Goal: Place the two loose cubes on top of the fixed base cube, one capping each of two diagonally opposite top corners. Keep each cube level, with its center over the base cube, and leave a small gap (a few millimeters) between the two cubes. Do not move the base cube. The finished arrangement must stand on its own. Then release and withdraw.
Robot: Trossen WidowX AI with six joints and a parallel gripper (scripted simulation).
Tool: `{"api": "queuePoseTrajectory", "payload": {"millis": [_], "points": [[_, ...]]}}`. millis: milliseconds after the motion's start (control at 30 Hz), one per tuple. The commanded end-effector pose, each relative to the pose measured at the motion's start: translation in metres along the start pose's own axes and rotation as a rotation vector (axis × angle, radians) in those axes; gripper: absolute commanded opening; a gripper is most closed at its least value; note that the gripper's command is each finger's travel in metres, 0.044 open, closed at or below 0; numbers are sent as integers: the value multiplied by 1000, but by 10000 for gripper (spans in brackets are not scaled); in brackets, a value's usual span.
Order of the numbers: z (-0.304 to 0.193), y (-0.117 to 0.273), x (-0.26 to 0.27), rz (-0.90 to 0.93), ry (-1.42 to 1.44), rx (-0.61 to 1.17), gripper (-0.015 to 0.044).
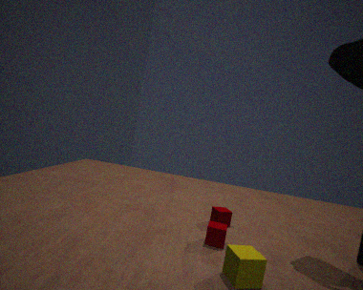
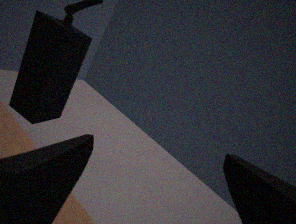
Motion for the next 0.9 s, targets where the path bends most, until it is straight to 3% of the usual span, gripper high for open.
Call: {"api": "queuePoseTrajectory", "payload": {"millis": [0,133,467,867], "points": [[0,0,-1,-7,-1,3,374],[-4,12,-22,-149,-22,58,269],[-19,66,-75,-567,-90,248,265],[-35,160,-104,-1026,-205,513,265]]}}
Point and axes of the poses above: the point midway between the two fingers, 35 mm back from their tips, its own y axis back along the fingers, its own x axis across the jaws, z = x × y, the point moved 8 cm from there along y, back along the fingers, and after that the axes turned 6 degrees about -y, right-handed, at the moved point
